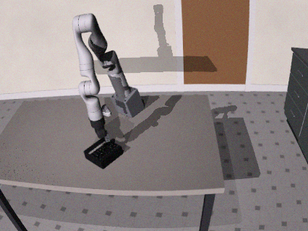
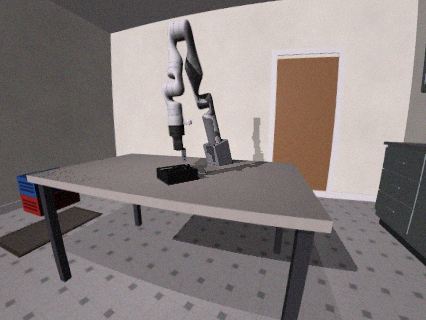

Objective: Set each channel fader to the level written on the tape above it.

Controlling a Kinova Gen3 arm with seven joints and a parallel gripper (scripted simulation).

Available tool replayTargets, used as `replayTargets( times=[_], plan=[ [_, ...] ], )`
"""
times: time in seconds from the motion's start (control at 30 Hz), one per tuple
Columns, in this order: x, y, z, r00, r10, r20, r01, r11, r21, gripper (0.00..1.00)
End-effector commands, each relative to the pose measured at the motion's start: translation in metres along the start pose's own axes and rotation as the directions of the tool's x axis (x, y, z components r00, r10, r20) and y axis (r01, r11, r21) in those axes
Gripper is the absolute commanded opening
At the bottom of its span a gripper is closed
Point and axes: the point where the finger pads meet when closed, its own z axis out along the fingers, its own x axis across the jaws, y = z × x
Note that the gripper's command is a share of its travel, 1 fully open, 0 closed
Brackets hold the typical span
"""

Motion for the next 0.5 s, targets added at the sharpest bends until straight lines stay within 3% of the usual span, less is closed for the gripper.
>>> replayTargets(
  times=[0.0,0.17,0.23,0.47],
  plan=[
    [0.006,-0.005,-0.001,0.997,0.082,-0.001,-0.082,0.997,-0.01,0.0],
    [0.013,-0.003,-0.001,0.949,0.315,-0.012,-0.315,0.949,-0.015,0.0],
    [0.013,-0.003,-0.001,0.949,0.315,-0.012,-0.315,0.949,-0.015,0.0],
    [0.022,0.003,-0.003,0.817,0.576,-0.032,-0.576,0.817,-0.017,0.0]
  ],
)
